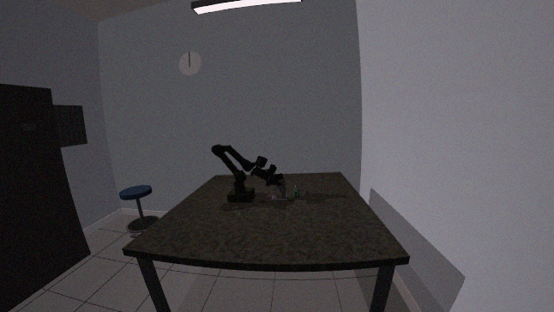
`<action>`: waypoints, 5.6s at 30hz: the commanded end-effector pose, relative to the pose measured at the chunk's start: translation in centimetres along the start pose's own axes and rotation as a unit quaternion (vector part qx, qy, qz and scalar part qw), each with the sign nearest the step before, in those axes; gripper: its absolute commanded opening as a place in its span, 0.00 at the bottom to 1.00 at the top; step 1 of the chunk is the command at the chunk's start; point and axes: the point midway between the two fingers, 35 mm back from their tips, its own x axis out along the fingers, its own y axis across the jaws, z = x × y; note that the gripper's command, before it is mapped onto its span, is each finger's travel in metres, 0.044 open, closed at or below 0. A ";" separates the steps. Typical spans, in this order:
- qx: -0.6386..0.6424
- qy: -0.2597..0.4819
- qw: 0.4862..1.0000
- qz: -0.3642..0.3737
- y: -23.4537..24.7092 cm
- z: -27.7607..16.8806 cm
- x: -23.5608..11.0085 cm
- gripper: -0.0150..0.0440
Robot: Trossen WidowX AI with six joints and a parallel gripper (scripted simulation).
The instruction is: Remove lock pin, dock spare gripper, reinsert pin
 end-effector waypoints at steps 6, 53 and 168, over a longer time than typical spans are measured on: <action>0.000 0.000 1.000 0.000 0.0 0.0 0.0 0.25; 0.002 0.011 1.000 -0.004 -0.1 2.7 -3.2 1.00; -0.643 0.430 0.573 0.272 11.2 10.3 9.1 0.56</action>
